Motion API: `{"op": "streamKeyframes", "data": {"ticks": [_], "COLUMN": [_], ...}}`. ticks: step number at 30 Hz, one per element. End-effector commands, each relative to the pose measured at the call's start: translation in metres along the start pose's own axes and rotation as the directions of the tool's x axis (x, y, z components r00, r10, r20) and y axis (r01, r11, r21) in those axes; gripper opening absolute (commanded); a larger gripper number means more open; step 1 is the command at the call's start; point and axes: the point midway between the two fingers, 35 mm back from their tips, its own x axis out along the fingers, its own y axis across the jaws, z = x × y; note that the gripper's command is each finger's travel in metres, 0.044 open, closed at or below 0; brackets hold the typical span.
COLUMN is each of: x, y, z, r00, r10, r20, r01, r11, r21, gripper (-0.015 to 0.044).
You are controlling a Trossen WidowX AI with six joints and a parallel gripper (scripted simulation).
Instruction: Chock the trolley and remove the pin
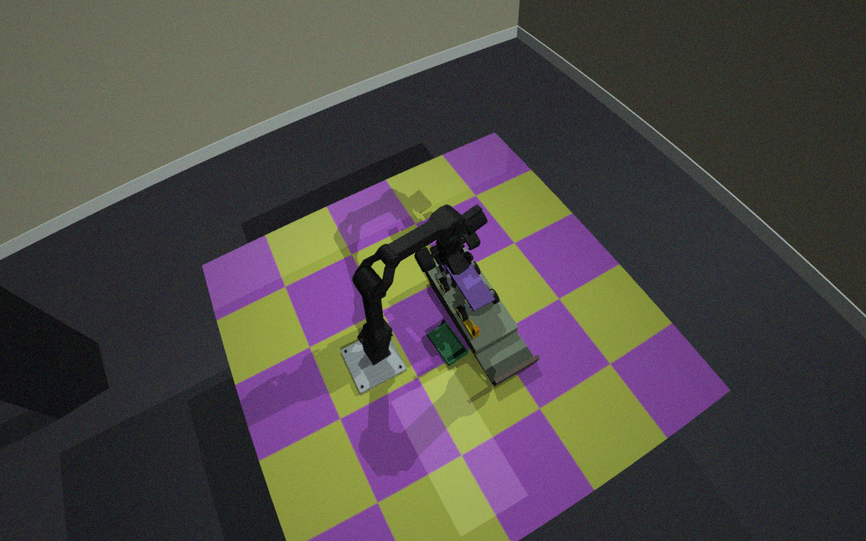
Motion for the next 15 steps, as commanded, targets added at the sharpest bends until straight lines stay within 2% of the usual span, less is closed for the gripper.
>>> {"op": "streamKeyframes", "data": {"ticks": [1, 15], "x": [-0.0044, -0.0107], "y": [0.0009, 0.0015], "z": [-0.0023, -0.0049], "r00": [1.0, 1.0], "r10": [0.006, 0.006], "r20": [-0.008, -0.008], "r01": [-0.006, -0.006], "r11": [1.0, 1.0], "r21": [-0.007, -0.007], "gripper": [0.0, 0.0]}}
